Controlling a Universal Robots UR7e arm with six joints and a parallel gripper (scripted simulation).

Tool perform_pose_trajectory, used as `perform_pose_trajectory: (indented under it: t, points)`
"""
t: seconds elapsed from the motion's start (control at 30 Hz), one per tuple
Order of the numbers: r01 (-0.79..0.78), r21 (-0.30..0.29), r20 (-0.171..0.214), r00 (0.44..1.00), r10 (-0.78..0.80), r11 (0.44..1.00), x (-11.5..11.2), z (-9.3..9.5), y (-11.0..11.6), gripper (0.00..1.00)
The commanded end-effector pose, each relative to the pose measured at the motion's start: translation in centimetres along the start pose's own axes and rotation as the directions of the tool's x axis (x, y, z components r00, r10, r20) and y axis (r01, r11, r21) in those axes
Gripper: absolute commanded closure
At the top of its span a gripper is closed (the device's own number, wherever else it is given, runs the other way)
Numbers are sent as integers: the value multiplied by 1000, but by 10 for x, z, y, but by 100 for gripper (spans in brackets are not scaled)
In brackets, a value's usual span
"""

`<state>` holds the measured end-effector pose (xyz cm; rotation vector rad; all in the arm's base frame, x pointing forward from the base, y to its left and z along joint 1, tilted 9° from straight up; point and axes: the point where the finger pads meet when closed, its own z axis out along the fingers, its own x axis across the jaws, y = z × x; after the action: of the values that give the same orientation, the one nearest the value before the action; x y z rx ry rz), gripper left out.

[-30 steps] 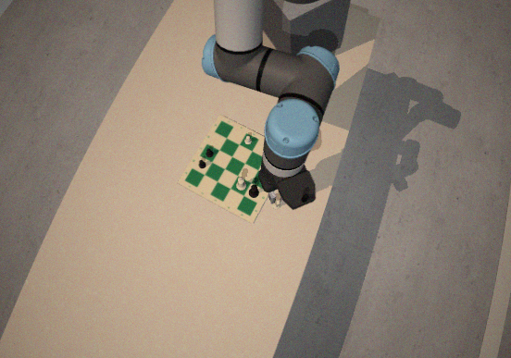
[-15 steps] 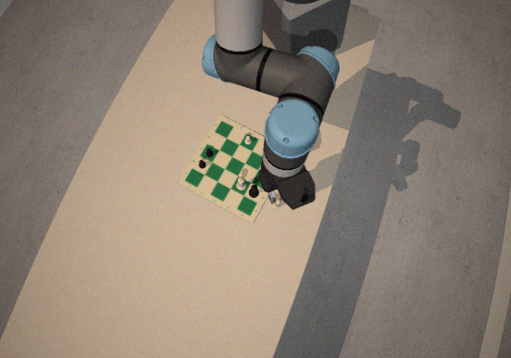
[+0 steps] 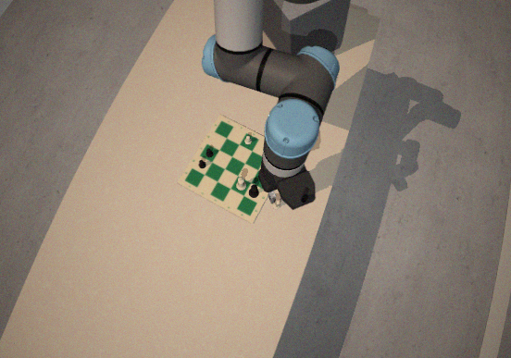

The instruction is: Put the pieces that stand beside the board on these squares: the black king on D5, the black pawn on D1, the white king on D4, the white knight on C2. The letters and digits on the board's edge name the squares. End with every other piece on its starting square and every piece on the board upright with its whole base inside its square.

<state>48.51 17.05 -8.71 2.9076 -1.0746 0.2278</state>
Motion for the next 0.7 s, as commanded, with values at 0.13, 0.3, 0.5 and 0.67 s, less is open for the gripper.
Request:
perform_pose_trajectory:
  t: [0.13,0.3,0.5,0.67]
  points:
    - [0,0,-1,1000,0,1000,0,2,-1,27]
    - [0,0,-1,1000,0,1000,1,6,-1,27]
    - [-1,1,-2,1000,1,1000,1,13,-1,27]
    - [-1,1,-2,1000,1,1000,2,18,-2,27]
